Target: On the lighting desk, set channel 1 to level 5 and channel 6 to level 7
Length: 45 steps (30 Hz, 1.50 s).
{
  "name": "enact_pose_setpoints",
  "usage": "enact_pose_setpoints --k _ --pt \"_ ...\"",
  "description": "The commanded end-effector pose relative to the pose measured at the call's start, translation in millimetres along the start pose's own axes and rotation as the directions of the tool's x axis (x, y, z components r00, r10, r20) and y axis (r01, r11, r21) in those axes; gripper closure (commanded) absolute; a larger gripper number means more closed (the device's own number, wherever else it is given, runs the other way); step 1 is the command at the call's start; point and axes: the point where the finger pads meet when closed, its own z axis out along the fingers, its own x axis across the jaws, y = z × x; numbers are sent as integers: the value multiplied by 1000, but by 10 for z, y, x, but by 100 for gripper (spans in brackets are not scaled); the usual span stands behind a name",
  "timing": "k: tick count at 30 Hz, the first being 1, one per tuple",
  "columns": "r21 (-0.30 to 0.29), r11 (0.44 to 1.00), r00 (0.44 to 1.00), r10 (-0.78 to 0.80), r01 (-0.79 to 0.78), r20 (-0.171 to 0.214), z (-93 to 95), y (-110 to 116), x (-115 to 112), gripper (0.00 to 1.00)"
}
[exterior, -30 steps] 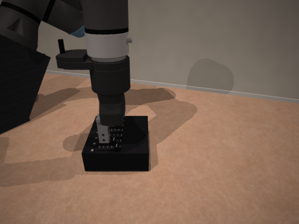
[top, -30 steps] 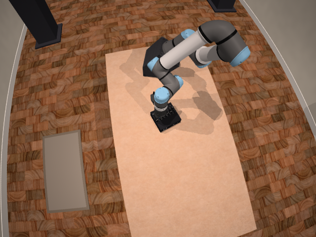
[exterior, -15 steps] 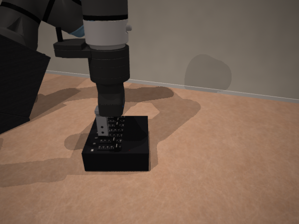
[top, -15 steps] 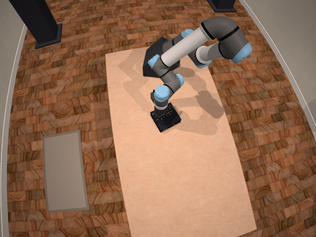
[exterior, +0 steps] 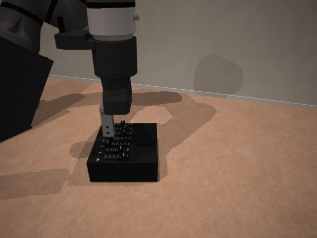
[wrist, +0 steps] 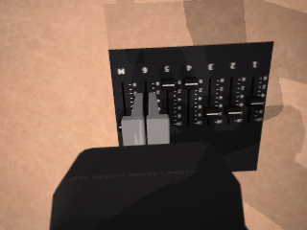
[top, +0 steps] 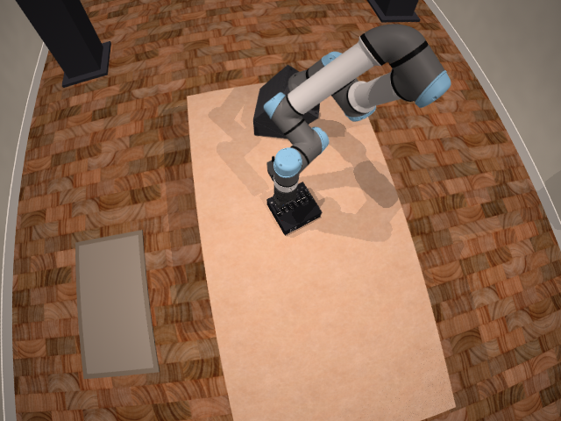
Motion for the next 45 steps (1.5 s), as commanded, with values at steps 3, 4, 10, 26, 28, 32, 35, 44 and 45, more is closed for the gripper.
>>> enact_pose_setpoints --k 3,4,10,26,28,32,35,44,45 --pt "0 1000 1000 0 0 1 -9 1 -3 100" --pt "0 1000 1000 0 0 1 -10 1 -3 0" --pt "0 1000 1000 0 0 1 -37 1 -3 0" --pt "0 1000 1000 0 0 1 -600 1 -3 0" --pt "0 1000 1000 0 0 1 -681 1 -3 0" --pt "0 1000 1000 0 0 1 -785 1 -3 0" --pt "0 1000 1000 0 0 1 -812 1 -2 0" --pt "0 1000 1000 0 0 1 -815 1 -2 0" --pt "0 1000 1000 0 0 1 -815 1 -2 0"
